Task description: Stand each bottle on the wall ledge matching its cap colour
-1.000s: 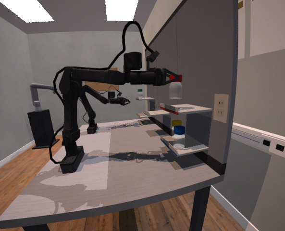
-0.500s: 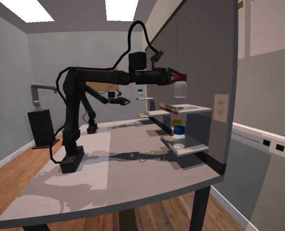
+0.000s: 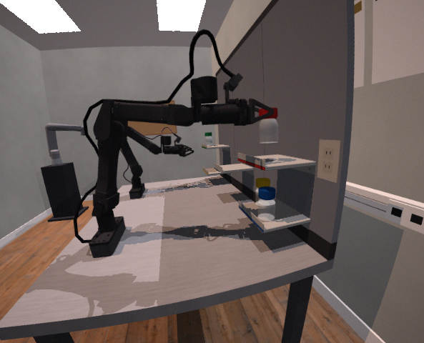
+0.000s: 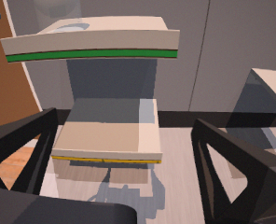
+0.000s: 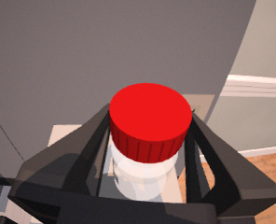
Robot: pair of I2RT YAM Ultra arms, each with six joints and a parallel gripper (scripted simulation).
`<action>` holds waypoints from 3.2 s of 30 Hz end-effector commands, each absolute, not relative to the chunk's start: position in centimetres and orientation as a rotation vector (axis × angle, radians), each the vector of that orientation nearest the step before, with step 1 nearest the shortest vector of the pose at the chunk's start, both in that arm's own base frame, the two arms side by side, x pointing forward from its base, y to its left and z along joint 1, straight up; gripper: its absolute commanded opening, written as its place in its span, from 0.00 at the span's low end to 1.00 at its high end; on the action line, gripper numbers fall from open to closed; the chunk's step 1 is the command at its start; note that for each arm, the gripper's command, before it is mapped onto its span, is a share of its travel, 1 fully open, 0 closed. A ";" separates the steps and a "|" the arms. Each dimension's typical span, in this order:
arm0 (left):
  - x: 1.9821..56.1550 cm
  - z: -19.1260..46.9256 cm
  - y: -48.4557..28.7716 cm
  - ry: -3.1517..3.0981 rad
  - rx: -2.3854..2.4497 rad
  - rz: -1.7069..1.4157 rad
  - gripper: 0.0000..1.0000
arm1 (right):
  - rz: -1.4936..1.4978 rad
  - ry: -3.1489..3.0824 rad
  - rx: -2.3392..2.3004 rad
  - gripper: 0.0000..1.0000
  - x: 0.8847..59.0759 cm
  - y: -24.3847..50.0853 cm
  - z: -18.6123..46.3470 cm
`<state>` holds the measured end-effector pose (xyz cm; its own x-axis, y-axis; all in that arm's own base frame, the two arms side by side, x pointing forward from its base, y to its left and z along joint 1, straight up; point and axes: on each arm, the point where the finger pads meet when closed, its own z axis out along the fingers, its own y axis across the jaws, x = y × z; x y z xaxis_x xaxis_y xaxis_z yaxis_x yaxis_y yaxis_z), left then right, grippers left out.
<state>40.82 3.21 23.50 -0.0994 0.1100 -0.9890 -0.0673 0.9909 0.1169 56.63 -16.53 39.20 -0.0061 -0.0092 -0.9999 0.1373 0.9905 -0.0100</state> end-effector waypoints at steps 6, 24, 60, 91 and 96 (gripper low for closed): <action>40.7 24.0 3.0 1.650 0.037 0.149 1.00 | -0.136 1.468 0.079 0.50 56.3 -16.1 40.7; 40.7 24.0 3.0 1.650 0.037 0.149 1.00 | -0.130 1.491 0.085 0.50 56.7 -16.3 38.6; 40.7 24.0 3.0 1.650 0.037 0.149 1.00 | -0.113 1.548 0.102 0.50 56.9 -16.6 34.3; 40.7 24.0 3.0 1.650 0.037 0.149 1.00 | -0.117 1.511 0.100 0.70 48.6 -16.0 35.7; 40.7 24.0 3.0 1.650 0.037 0.149 1.00 | -0.119 1.542 0.087 0.70 45.1 -14.9 34.8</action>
